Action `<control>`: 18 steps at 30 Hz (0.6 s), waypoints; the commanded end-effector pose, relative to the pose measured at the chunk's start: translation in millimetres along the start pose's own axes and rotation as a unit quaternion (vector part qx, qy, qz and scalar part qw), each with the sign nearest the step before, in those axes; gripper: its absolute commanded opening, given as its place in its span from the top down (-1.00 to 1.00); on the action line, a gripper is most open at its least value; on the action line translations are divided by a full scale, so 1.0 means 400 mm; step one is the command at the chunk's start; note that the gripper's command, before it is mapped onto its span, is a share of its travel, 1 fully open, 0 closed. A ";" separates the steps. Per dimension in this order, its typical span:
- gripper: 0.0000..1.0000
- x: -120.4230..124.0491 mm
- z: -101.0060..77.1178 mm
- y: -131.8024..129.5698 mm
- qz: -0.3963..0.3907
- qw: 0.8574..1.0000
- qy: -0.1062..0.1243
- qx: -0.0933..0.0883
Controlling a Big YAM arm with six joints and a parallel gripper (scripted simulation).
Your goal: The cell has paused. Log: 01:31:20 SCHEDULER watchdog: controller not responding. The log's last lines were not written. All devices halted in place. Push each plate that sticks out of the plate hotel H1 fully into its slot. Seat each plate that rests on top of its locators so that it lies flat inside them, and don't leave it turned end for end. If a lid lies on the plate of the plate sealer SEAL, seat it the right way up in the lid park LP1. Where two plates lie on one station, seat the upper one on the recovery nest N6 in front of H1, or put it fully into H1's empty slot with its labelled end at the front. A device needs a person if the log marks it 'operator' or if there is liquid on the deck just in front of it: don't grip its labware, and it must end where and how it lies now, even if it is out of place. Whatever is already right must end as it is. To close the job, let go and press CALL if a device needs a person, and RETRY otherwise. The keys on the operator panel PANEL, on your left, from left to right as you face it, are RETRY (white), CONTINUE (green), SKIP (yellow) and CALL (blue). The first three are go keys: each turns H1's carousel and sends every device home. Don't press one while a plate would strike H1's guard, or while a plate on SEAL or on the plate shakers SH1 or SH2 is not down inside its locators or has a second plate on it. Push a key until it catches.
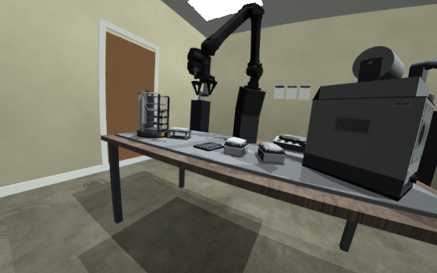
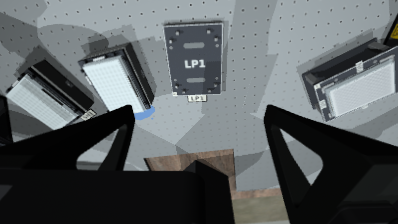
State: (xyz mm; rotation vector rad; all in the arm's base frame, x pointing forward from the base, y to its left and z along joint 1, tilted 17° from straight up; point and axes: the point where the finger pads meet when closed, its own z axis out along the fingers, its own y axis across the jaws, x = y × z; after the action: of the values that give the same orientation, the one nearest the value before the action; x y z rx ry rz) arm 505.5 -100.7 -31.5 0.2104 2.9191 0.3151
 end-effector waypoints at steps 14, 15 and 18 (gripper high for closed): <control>-1.00 -0.011 -0.019 0.140 -0.060 0.998 -0.014 0.001; -1.00 -0.008 -0.019 0.148 -0.076 0.997 -0.014 0.001; -1.00 0.000 -0.019 0.172 -0.126 0.992 -0.014 0.001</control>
State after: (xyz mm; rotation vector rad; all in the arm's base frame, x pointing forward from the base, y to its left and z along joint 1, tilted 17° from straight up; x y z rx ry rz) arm 512.1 -51.4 -16.4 0.0419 2.9061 0.2916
